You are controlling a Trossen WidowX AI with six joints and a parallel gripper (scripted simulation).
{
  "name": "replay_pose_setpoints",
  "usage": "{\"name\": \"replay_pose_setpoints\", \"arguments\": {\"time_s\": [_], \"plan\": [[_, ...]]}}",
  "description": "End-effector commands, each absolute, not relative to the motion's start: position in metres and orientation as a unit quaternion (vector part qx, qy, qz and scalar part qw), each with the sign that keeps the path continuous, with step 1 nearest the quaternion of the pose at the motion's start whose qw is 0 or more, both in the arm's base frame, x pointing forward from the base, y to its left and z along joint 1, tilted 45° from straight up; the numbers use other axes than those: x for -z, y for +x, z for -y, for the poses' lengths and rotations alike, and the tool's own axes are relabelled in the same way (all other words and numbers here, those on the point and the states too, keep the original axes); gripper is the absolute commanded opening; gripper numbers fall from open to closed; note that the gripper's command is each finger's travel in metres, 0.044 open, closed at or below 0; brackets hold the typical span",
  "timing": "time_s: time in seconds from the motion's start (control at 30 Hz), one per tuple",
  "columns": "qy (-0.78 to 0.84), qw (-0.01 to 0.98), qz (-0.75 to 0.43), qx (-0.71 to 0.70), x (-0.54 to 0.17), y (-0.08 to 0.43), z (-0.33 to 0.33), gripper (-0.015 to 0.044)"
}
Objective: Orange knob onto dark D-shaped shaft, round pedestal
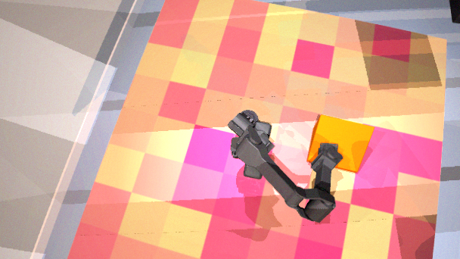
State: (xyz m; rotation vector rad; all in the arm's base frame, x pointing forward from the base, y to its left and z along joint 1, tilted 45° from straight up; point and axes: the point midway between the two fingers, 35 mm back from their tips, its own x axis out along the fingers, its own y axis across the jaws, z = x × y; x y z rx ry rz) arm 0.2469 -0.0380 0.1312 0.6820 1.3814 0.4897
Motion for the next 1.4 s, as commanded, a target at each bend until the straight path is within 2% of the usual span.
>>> {"name": "replay_pose_setpoints", "arguments": {"time_s": [0.0, 1.37], "plan": [[0.309, 0.685, -0.621, -0.223, -0.118, 0.246, 0.022, 0.044], [0.309, 0.686, -0.62, -0.223, -0.069, 0.258, -0.023, 0.044]]}}
